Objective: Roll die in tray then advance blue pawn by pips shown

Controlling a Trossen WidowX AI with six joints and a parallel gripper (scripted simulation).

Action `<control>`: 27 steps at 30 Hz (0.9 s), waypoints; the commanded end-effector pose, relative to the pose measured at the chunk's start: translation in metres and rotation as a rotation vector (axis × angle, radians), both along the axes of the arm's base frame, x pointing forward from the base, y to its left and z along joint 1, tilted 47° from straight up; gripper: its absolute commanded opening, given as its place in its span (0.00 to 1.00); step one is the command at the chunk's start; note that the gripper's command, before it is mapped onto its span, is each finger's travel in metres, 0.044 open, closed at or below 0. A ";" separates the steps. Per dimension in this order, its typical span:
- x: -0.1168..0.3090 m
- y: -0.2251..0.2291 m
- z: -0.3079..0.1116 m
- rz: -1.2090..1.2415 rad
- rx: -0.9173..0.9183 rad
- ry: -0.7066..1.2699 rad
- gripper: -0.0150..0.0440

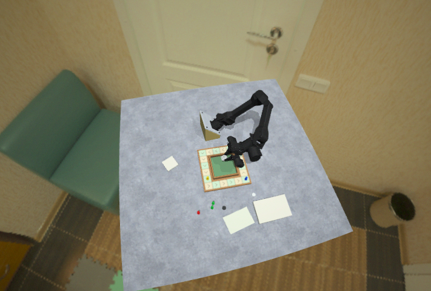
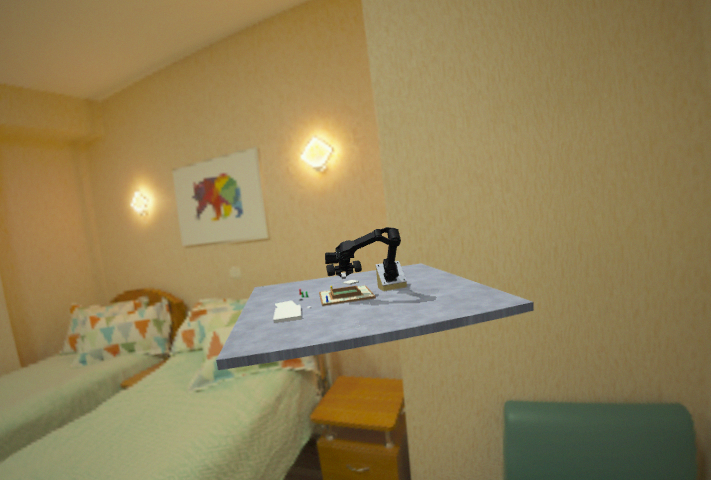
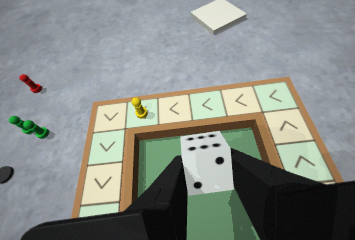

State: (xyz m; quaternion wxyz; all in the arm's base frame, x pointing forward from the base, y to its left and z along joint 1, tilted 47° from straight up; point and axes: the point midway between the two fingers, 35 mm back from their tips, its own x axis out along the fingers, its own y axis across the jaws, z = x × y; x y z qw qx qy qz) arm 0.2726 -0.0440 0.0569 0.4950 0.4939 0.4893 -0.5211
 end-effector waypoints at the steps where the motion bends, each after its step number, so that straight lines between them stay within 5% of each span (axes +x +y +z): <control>1: 0.000 -0.001 0.002 -0.003 -0.006 0.000 0.25; 14: 0.000 0.000 0.001 0.000 0.000 0.001 0.25; 27: 0.000 -0.029 0.029 -0.003 -0.008 0.000 0.83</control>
